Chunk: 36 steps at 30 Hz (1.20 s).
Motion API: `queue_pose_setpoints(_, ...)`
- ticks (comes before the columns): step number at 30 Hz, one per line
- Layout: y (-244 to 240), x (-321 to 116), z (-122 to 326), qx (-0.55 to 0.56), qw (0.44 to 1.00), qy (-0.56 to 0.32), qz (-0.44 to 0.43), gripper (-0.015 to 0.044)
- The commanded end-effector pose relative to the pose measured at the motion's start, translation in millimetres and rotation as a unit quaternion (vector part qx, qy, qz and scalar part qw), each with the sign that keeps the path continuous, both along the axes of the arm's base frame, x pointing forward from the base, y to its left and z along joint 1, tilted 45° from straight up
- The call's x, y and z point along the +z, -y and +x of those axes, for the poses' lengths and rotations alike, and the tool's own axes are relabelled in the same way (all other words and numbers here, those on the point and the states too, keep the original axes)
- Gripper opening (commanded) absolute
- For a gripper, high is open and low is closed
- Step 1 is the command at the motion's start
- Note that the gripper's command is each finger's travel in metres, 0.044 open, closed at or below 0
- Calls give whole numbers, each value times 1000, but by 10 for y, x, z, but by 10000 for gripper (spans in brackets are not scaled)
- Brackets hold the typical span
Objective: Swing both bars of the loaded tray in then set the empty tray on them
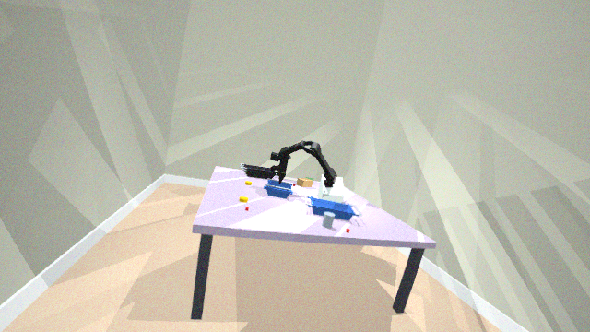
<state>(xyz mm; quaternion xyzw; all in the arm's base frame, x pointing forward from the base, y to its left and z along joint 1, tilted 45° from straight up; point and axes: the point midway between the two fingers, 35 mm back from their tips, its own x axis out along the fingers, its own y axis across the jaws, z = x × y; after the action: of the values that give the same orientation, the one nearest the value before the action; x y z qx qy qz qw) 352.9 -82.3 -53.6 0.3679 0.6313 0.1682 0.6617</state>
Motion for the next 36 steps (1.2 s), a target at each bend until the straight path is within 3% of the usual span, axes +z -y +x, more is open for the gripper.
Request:
queue_pose_setpoints(1,-9,13,-14,-6,1000,-3,1,85)
queue_pose_setpoints(10,320,282,-68,-6,1000,-4,0,85)
queue_pose_setpoints(32,253,222,-71,-8,1000,-6,4,85)
queue_pose_setpoints(36,253,222,-71,-8,1000,-6,4,0)
